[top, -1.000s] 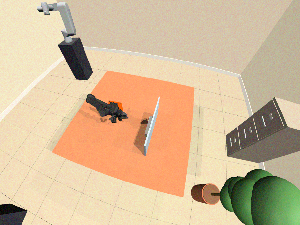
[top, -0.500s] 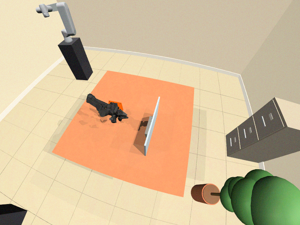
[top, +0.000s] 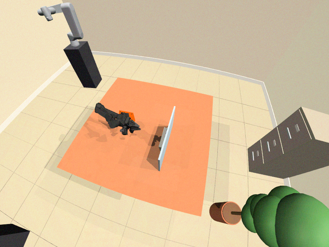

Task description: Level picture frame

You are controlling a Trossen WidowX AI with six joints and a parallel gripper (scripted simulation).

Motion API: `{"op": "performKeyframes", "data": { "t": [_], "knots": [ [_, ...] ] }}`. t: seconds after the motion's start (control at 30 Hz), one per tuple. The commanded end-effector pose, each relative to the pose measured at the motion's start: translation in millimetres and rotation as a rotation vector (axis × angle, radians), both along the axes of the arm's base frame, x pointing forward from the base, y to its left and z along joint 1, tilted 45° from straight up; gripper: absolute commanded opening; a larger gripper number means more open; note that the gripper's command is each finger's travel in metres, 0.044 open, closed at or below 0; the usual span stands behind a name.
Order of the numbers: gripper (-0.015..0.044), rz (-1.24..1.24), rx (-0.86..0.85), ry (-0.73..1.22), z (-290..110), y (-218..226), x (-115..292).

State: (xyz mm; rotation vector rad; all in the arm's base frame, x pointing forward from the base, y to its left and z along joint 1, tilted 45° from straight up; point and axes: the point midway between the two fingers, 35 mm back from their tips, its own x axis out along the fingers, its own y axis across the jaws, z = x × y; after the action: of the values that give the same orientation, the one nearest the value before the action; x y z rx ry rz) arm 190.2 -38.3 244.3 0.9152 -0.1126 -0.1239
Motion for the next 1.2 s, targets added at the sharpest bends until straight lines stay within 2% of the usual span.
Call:
{"op": "performKeyframes", "data": {
  "t": [0.0,0.93,1.17],
  "knots": [
    [0.0260,0.005,0.005,0.001,-1.1,0.7,0.3],
    [0.0260,0.000,0.000,0.000,0.1,-0.5,1.1],
    [0.0260,0.003,0.001,-0.002,-2.4,-21.1,40.2]
  ]
}}
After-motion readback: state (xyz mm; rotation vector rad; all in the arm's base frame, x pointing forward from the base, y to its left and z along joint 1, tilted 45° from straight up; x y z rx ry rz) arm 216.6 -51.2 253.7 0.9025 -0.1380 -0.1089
